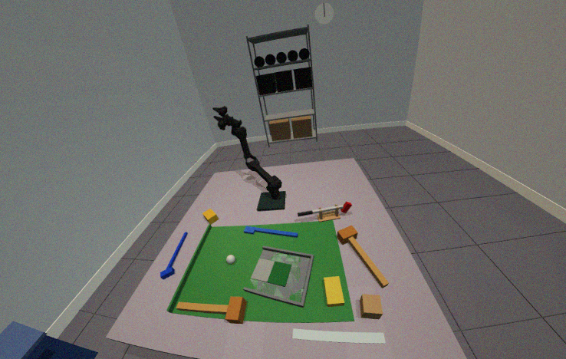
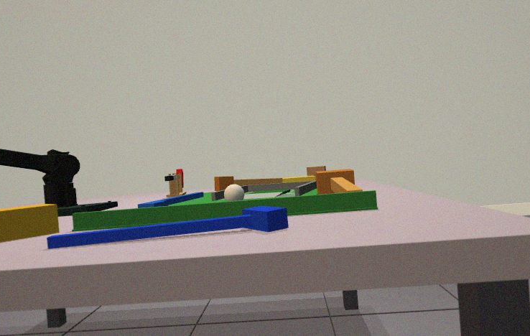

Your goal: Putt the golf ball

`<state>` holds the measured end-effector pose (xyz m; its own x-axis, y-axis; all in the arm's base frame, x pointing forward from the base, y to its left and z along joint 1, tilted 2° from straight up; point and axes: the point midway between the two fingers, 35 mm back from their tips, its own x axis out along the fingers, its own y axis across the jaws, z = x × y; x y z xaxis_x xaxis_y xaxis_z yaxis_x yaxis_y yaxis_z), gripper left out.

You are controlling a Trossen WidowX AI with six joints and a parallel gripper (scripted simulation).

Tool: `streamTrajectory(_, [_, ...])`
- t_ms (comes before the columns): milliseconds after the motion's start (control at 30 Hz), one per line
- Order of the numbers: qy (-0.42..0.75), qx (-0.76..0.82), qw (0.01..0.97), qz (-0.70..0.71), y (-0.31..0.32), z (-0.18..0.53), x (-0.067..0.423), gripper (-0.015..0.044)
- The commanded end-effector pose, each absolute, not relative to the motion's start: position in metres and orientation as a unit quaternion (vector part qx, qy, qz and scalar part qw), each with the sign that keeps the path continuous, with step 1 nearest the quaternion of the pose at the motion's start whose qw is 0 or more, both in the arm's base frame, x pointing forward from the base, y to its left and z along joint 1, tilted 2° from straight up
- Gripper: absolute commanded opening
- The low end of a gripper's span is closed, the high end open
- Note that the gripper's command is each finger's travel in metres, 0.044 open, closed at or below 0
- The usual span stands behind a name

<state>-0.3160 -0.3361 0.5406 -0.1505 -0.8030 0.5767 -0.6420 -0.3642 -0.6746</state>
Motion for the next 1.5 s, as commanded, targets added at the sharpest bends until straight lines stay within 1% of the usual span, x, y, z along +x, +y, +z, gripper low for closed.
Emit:
streamTrajectory(0, [0.568, -0.671, -0.058, -0.473, -0.297, 0.591, -0.275, 0.0440])
streamTrajectory(233, [0.562, -0.669, -0.268, -0.406, -0.229, 0.651, -0.204, 0.0440])
streamTrajectory(433, [0.539, -0.628, -0.437, -0.352, -0.170, 0.683, -0.139, 0.0440])
streamTrajectory(500, [0.531, -0.609, -0.482, -0.338, -0.153, 0.689, -0.121, 0.0440])
streamTrajectory(600, [0.521, -0.590, -0.525, -0.324, -0.136, 0.694, -0.102, 0.0440])
streamTrajectory(767, [0.480, -0.524, -0.643, -0.284, -0.087, 0.699, -0.043, 0.0440])
streamTrajectory(967, [0.416, -0.421, -0.770, -0.240, -0.030, 0.689, 0.029, 0.0440])
streamTrajectory(1133, [0.349, -0.320, -0.855, -0.213, 0.015, 0.667, 0.090, 0.0440])
streamTrajectory(1300, [0.272, -0.210, -0.918, -0.199, 0.057, 0.634, 0.148, 0.0440])
streamTrajectory(1467, [0.182, -0.089, -0.959, -0.197, 0.096, 0.586, 0.204, 0.0440])
